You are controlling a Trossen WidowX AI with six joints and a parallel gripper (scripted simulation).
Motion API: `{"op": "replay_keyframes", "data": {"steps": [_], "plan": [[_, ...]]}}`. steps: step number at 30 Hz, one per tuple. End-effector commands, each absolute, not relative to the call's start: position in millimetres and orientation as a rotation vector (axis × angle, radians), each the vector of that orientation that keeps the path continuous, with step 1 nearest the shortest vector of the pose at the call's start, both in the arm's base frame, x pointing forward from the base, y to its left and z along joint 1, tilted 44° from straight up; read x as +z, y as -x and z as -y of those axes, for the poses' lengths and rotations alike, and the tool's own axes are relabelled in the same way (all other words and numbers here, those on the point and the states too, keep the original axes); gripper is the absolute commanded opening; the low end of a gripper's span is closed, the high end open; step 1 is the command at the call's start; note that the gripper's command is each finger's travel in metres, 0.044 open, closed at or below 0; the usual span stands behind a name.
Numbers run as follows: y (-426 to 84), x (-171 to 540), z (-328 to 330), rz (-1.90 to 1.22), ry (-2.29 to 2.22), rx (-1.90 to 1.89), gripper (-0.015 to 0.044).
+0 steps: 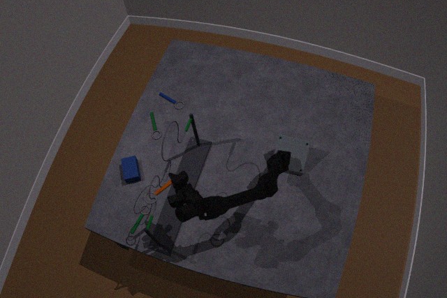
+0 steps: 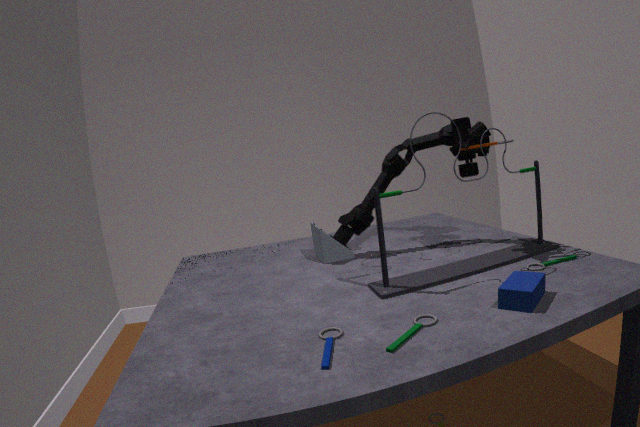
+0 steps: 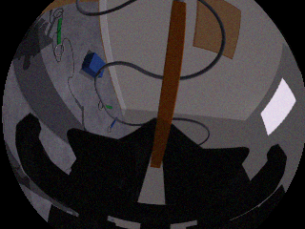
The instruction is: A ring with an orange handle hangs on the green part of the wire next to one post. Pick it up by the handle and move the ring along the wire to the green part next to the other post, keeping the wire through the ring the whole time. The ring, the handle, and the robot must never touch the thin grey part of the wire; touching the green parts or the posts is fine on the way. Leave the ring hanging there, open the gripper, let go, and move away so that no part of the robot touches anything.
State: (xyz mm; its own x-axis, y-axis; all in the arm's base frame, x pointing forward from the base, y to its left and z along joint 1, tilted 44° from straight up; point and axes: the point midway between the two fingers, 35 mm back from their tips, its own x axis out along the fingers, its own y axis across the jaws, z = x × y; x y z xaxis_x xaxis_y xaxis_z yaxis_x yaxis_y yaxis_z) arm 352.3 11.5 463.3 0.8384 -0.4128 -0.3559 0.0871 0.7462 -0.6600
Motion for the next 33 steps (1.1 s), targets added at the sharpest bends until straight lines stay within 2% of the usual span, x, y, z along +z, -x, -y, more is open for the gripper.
{"op": "replay_keyframes", "data": {"steps": [1, 33], "plan": [[-354.5, 460.1, -15.1, -0.516, 0.610, -0.268, -0.0150], [-358.7, 447.5, -51.4, -0.500, -0.041, -0.082, -0.0150]]}}
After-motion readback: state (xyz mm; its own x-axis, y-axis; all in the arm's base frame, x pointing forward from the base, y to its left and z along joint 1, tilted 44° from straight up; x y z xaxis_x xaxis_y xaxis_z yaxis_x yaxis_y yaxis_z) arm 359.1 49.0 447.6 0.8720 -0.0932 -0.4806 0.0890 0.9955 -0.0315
